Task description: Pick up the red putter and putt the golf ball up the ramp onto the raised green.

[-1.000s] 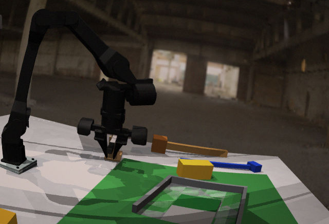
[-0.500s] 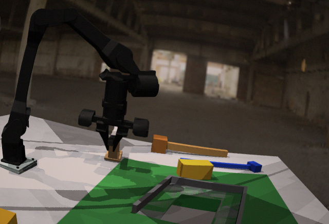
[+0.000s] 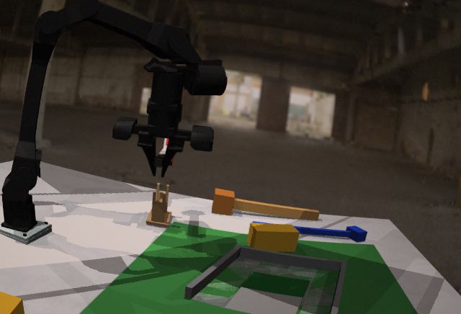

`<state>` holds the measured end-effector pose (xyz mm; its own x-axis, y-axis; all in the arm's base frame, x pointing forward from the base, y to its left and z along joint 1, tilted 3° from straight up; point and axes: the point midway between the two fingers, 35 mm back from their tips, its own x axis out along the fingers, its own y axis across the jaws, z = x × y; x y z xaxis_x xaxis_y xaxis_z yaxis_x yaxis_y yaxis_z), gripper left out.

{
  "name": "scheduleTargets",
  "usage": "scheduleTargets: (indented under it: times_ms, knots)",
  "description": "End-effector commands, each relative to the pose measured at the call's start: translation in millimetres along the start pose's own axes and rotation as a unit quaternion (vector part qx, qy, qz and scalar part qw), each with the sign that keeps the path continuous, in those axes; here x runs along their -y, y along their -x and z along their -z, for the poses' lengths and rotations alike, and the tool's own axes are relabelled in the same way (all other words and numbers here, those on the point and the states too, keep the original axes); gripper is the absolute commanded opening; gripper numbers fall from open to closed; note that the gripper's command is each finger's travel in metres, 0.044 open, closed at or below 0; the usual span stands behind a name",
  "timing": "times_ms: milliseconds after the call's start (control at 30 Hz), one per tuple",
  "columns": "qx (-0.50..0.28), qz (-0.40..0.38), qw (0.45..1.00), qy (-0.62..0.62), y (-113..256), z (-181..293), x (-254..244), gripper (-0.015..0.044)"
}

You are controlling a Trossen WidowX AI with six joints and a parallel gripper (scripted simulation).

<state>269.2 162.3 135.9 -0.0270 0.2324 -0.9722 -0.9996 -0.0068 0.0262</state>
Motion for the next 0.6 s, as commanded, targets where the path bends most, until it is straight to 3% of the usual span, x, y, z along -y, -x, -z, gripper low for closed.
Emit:
scheduleTargets:
  times_ms: [0,567]
  knots:
    - [-0.001,0.001,1.000,-0.008,0.1,3.5,2.0,0.0000]
    - [-0.013,0.036,0.975,-0.219,27.7,87.5,31.5,0.0000]
